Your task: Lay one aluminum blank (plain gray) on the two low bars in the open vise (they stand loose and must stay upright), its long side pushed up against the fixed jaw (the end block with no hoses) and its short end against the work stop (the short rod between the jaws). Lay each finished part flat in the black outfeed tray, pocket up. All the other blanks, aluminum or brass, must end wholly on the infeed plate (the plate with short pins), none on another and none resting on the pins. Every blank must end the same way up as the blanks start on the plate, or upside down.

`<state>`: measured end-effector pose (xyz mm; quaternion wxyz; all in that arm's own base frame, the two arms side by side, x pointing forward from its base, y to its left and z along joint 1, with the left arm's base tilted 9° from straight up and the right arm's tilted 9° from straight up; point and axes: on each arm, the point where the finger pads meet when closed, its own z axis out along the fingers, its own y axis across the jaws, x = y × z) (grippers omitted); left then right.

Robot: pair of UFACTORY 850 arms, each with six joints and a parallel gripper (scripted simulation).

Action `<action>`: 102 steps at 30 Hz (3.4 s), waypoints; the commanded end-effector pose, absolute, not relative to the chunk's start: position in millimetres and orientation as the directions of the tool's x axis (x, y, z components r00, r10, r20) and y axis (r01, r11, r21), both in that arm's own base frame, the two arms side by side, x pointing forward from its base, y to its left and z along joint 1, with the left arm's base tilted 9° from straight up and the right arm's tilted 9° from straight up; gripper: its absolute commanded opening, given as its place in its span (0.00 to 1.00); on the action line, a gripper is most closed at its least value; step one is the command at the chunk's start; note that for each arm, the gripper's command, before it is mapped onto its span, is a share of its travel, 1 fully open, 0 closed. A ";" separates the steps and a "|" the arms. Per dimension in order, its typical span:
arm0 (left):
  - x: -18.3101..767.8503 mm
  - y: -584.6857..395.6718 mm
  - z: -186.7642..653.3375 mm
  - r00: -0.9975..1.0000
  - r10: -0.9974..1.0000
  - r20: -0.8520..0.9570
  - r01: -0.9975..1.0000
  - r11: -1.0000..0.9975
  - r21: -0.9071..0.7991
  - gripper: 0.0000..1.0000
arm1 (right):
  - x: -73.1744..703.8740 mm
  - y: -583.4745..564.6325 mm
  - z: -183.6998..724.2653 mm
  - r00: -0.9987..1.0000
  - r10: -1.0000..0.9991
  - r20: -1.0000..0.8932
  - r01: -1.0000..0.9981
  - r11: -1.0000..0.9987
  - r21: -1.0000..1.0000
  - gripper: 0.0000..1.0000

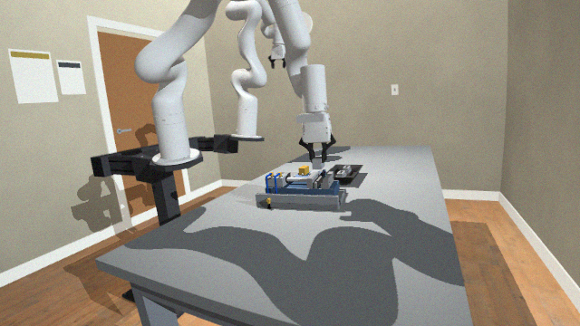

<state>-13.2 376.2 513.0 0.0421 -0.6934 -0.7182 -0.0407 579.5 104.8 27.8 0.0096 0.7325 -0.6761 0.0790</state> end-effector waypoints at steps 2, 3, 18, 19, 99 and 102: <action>-13.2 376.5 513.7 -0.035 0.992 0.119 0.999 0.035 0.000 1.00 | 580.5 105.0 28.7 0.073 -0.989 0.128 -0.992 -0.085 -0.094 0.00; -13.2 376.5 513.7 -0.035 0.992 0.119 0.999 0.035 0.000 1.00 | 580.5 105.0 28.7 0.073 -0.989 0.128 -0.992 -0.085 -0.094 0.00; -13.2 376.5 513.7 -0.035 0.992 0.119 0.999 0.035 0.000 1.00 | 580.6 105.0 28.7 0.073 -0.989 0.128 -0.992 -0.085 -0.094 0.00; -13.2 376.5 513.7 -0.035 0.992 0.119 0.999 0.035 0.000 1.00 | 580.7 105.0 28.8 0.073 -0.989 0.128 -0.992 -0.085 -0.094 0.00; -13.2 376.5 513.7 -0.035 0.992 0.119 0.999 0.035 0.000 1.00 | 584.9 102.8 12.2 0.073 -0.989 0.129 -0.992 -0.085 -0.093 0.00; -13.2 376.5 513.7 -0.035 0.992 0.119 0.999 0.035 0.000 1.00 | 585.1 102.6 10.4 0.073 -0.989 0.129 -0.992 -0.085 -0.093 0.00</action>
